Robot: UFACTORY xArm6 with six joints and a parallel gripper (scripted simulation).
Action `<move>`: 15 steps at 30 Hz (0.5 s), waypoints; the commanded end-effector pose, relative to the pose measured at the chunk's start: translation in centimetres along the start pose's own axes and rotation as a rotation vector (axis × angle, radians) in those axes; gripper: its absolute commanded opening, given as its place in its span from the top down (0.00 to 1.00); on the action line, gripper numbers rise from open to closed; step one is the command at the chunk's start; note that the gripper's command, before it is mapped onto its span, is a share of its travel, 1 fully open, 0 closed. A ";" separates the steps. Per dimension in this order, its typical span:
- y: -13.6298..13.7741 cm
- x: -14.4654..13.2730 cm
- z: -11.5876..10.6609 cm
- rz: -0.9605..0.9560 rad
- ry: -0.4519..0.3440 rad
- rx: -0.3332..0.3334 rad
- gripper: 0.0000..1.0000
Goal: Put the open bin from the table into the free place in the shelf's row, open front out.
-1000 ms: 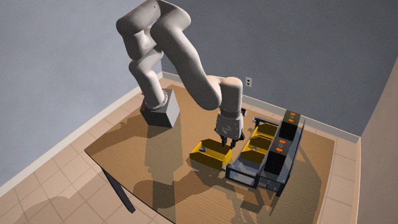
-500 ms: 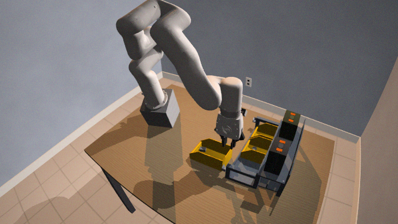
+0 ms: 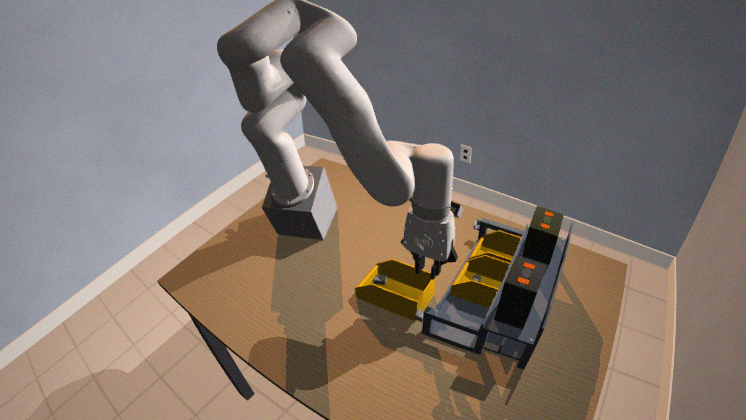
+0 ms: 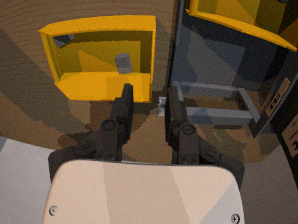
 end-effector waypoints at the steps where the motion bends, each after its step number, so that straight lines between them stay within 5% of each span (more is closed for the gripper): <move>1: 0.1 0.0 -0.1 0.000 0.001 -0.003 0.67; 15: 0.2 0.0 0.9 0.000 0.001 -0.003 0.67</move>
Point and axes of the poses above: the point where the finger pads meet when closed, its own z axis out along the fingers, its own y axis across the jaws, x = y × z, the point moved 2 cm from there along -z, back along the fingers, and after that the axes turned 8 degrees about z, right-handed, at the moved point
